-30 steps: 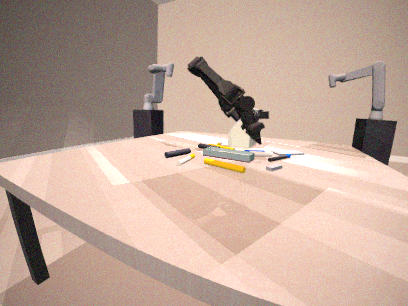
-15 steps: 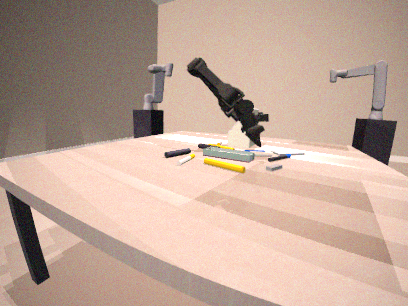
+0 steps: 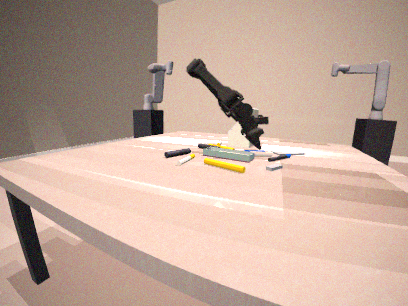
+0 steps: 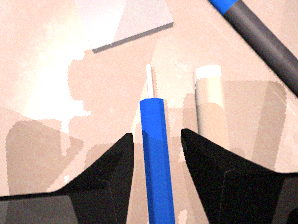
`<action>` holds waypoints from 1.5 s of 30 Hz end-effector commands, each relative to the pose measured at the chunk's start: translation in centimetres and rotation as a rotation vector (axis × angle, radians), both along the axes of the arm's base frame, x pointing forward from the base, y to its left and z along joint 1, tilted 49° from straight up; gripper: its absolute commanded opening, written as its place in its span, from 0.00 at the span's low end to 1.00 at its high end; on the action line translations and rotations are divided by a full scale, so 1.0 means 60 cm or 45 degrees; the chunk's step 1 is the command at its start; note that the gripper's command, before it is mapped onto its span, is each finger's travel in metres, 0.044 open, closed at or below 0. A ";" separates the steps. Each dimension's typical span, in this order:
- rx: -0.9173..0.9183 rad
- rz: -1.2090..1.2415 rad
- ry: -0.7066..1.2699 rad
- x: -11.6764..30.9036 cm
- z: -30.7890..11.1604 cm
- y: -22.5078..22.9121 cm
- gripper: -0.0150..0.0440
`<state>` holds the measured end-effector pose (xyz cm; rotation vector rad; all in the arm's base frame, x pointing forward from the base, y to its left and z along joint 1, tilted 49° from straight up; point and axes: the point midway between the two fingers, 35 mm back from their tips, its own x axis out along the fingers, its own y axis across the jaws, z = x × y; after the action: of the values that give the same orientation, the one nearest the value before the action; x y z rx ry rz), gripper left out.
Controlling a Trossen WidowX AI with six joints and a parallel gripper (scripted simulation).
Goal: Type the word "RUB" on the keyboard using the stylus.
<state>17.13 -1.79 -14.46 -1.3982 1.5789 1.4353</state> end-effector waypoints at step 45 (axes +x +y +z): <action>0.002 -0.001 0.001 0.004 0.010 0.012 0.25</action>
<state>16.84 -2.14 -14.70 -1.3945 1.5896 1.4455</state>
